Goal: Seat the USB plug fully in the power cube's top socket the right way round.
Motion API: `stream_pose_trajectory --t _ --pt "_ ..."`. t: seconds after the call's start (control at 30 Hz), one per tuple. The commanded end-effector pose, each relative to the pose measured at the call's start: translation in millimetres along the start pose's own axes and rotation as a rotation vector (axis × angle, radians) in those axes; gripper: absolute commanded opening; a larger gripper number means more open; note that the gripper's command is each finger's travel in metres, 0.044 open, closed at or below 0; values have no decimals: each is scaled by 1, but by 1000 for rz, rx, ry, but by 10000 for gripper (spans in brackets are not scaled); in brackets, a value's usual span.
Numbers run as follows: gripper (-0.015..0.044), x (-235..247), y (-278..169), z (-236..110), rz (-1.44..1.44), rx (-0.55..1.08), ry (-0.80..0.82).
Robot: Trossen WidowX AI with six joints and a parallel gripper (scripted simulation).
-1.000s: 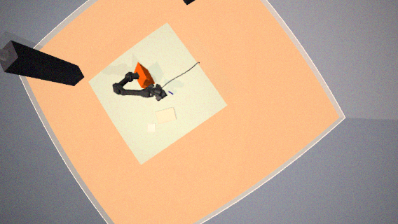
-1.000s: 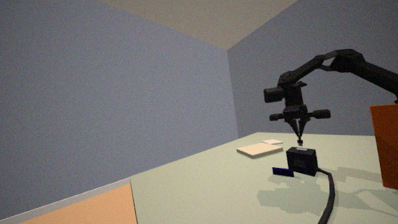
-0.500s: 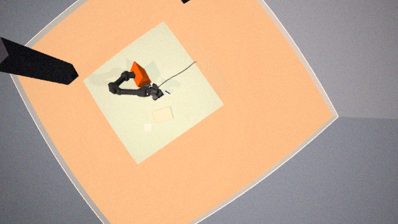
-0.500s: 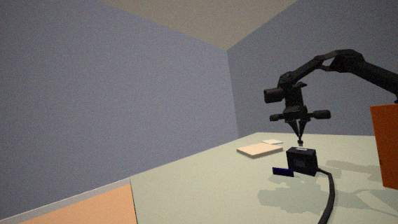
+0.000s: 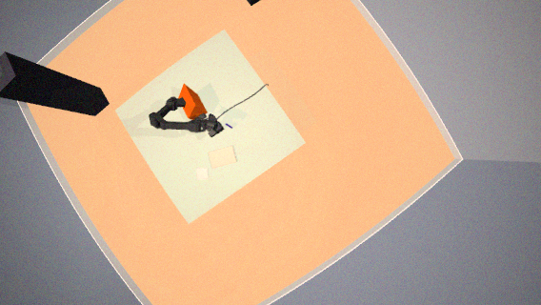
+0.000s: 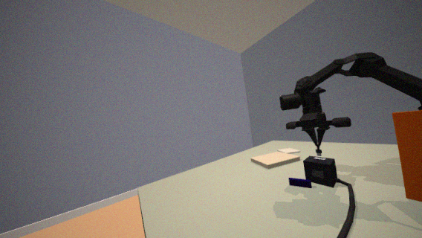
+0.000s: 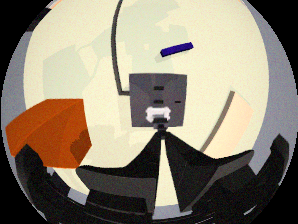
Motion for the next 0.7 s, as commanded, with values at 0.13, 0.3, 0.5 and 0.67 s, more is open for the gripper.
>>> stream_pose_trajectory --t 0.13,0.3,0.5,0.67 --pt "0 0 0 2 8 6 -3" --pt "0 0 0 2 11 8 -3" --pt "0 0 -1 3 13 10 -3" --pt "0 0 -1 4 14 11 -3"
Point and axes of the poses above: the point midway between the two fingers, 35 mm back from their tips, its own z axis out along the fingers, its own x axis across the jaws, y = z × x, the point moved 9 cm from there along -z, back along the fingers, and after that the axes turned 10 degrees about z, right-handed, at the moved point
